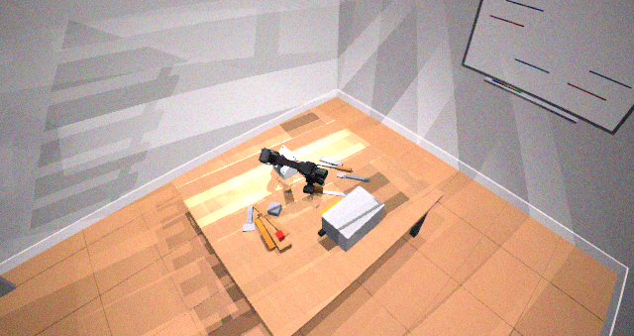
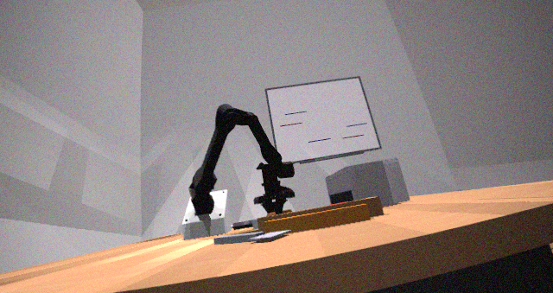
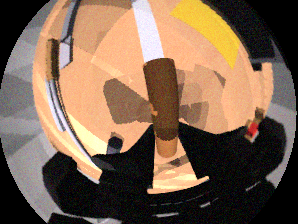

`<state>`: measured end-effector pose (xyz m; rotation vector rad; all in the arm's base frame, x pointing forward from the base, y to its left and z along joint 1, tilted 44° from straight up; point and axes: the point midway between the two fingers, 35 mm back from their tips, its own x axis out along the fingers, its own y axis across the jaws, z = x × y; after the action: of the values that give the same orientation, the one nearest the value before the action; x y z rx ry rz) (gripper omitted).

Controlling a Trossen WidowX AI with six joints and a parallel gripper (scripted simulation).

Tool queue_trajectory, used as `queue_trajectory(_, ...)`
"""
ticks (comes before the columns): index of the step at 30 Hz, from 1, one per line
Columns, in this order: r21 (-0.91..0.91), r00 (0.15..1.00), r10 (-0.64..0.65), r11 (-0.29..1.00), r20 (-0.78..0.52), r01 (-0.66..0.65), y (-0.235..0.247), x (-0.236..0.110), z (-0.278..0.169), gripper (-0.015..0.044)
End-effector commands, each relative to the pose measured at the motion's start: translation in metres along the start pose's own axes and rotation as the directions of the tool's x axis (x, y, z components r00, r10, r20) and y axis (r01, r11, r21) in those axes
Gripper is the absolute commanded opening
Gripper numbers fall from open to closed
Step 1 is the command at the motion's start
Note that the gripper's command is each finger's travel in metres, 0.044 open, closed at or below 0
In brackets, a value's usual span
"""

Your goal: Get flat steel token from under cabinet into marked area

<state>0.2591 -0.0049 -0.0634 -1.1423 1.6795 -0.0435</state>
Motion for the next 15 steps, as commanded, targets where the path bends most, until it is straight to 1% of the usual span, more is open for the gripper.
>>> queue_trajectory(1, 0.003, 1.0, -0.006, 1.0, 0.001, 0.006, -0.005, -0.001, -0.004, 0.0)
queue_trajectory(15, 0.003, 1.0, -0.007, 1.0, 0.0, 0.007, -0.019, -0.001, -0.014, 0.0)
